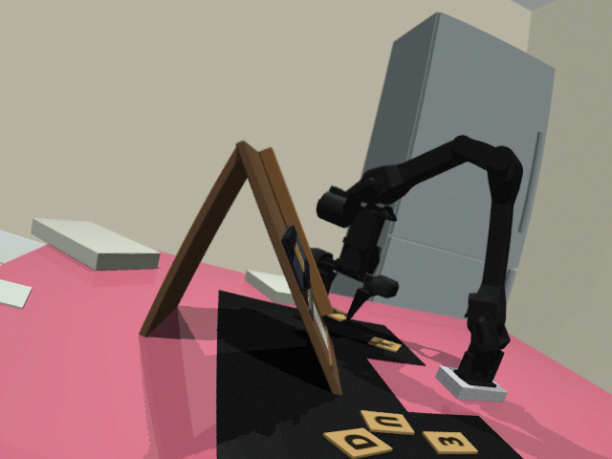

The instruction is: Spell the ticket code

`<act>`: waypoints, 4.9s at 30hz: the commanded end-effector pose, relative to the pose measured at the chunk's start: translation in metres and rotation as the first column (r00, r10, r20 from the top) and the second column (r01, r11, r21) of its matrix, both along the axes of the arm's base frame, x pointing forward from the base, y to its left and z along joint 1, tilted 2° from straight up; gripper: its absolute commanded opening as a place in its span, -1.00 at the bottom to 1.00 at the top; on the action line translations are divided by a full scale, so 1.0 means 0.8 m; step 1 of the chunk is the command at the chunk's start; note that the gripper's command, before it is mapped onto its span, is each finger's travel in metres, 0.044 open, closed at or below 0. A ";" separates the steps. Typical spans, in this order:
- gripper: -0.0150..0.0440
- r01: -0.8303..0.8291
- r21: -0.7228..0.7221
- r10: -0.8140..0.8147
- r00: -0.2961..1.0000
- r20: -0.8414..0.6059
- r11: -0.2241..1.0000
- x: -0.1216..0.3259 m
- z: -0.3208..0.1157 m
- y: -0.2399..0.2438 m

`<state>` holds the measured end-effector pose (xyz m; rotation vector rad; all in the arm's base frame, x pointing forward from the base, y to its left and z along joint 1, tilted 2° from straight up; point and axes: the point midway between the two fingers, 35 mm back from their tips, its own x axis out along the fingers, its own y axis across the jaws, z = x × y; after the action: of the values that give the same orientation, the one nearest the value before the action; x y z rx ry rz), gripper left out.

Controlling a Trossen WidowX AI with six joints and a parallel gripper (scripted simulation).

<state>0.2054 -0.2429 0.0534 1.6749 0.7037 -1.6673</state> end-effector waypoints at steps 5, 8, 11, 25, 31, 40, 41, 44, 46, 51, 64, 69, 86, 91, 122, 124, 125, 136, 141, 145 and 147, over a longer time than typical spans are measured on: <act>-0.49 0.013 -0.088 -0.004 0.995 0.095 0.996 0.024 0.028 -0.012; -0.49 -0.004 -0.126 0.020 0.992 0.124 0.992 0.036 0.040 -0.015; -0.49 -0.021 -0.166 0.046 0.987 0.154 0.986 0.048 0.053 -0.018; -0.49 -0.080 -0.356 0.185 0.944 0.274 0.931 0.100 0.123 -0.022; -0.49 -0.112 -0.436 0.253 0.926 0.280 0.893 0.115 0.148 -0.021; -0.49 -0.149 -0.553 0.349 0.895 0.278 0.820 0.136 0.188 -0.016; -0.49 -0.152 -0.565 0.359 0.892 0.276 0.811 0.138 0.192 -0.016; -0.49 -0.163 -0.601 0.389 0.881 0.269 0.783 0.144 0.206 -0.013; -0.49 -0.168 -0.624 0.408 0.874 0.264 0.763 0.148 0.215 -0.011; -0.49 -0.179 -0.682 0.456 0.855 0.249 0.709 0.158 0.239 -0.005; -0.49 -0.184 -0.818 0.564 0.802 0.195 0.545 0.179 0.307 0.019; -0.49 -0.181 -0.861 0.602 0.781 0.168 0.475 0.187 0.334 0.034; -0.49 -0.329 -0.899 0.792 0.609 0.033 0.290 0.227 0.349 0.150; -0.49 -0.394 -0.886 0.837 0.548 -0.011 0.247 0.235 0.331 0.189; -0.49 -0.655 -0.718 0.929 0.064 -0.365 -0.237 0.203 0.216 0.412; -0.49 -0.658 -0.701 0.921 0.029 -0.388 -0.275 0.197 0.209 0.424; -0.49 -0.659 -0.692 0.917 0.012 -0.399 -0.293 0.193 0.205 0.430; -0.49 -0.638 -0.589 0.838 -0.173 -0.518 -0.496 0.152 0.168 0.490; -0.49 -0.635 -0.582 0.831 -0.184 -0.524 -0.508 0.149 0.165 0.494; -0.49 -0.635 -0.582 0.831 -0.184 -0.524 -0.507 0.160 0.158 0.493; -0.49 -0.635 -0.582 0.831 -0.183 -0.524 -0.507 0.174 0.147 0.490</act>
<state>0.3323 0.1512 0.1858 0.0948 0.6209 -0.1883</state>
